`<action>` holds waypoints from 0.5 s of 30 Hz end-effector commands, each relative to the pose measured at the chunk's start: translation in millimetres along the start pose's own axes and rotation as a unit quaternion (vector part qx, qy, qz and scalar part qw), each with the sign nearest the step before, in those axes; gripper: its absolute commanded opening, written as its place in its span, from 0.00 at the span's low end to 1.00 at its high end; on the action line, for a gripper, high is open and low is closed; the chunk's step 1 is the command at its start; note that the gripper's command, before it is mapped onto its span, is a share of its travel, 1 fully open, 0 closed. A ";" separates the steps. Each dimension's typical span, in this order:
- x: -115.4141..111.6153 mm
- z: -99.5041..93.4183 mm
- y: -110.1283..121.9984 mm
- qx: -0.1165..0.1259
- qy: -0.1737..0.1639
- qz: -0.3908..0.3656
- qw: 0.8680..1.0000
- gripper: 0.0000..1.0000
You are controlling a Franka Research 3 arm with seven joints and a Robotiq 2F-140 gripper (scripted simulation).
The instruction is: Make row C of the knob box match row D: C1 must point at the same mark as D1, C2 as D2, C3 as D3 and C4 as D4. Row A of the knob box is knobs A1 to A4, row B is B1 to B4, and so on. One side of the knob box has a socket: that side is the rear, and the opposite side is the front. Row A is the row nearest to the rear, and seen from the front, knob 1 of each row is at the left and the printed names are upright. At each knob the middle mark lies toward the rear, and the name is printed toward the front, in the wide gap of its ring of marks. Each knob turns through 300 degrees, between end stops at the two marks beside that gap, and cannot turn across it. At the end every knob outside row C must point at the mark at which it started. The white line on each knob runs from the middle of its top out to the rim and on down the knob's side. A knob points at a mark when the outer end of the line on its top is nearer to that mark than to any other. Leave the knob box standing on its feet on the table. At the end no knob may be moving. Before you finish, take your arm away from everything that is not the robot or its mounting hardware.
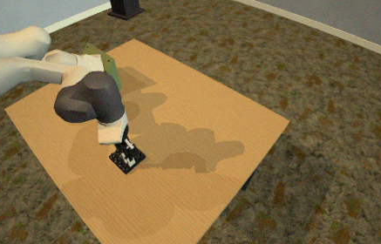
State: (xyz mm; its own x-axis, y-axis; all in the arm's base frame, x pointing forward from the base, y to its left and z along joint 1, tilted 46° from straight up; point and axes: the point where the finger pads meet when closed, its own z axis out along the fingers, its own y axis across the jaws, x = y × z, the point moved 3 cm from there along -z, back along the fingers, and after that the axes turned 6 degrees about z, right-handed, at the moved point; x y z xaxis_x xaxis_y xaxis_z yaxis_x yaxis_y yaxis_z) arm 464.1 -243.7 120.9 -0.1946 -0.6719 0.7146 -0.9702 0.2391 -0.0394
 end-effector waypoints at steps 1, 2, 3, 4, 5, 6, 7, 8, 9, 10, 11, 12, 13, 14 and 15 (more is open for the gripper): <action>-0.6 1.8 0.6 0.000 -0.001 0.001 1.000 0.12; -0.6 1.8 0.6 0.000 -0.001 0.001 1.000 0.12; -0.6 1.8 0.6 0.000 -0.001 0.001 1.000 0.05; -0.6 1.8 0.6 0.000 -0.001 0.001 1.000 0.05; -0.6 1.8 0.6 0.000 -0.001 0.001 1.000 0.05; -0.6 1.8 0.6 0.000 -0.001 0.001 1.000 0.05; -0.6 1.8 0.6 0.000 -0.001 0.001 1.000 0.05; -0.6 1.8 0.6 0.000 -0.001 0.001 1.000 0.05; -0.6 1.8 0.6 0.000 -0.001 0.001 1.000 0.05; -0.6 1.8 0.6 0.000 -0.001 0.001 1.000 0.05; -0.6 1.8 0.6 0.000 -0.001 0.001 1.000 0.05; -0.6 1.8 0.6 0.000 -0.001 0.001 1.000 0.05; -0.6 1.8 0.6 0.000 -0.001 0.001 1.000 0.05; -0.6 1.8 0.6 0.000 -0.001 0.001 1.000 0.05; -0.6 1.8 0.6 0.000 -0.001 0.001 1.000 0.05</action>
State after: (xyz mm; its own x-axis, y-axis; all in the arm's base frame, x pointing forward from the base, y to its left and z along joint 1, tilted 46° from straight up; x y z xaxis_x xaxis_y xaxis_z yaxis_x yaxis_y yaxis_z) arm 464.1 -243.6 120.9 -0.1946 -0.6720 0.7146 -0.9702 0.2391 -0.0395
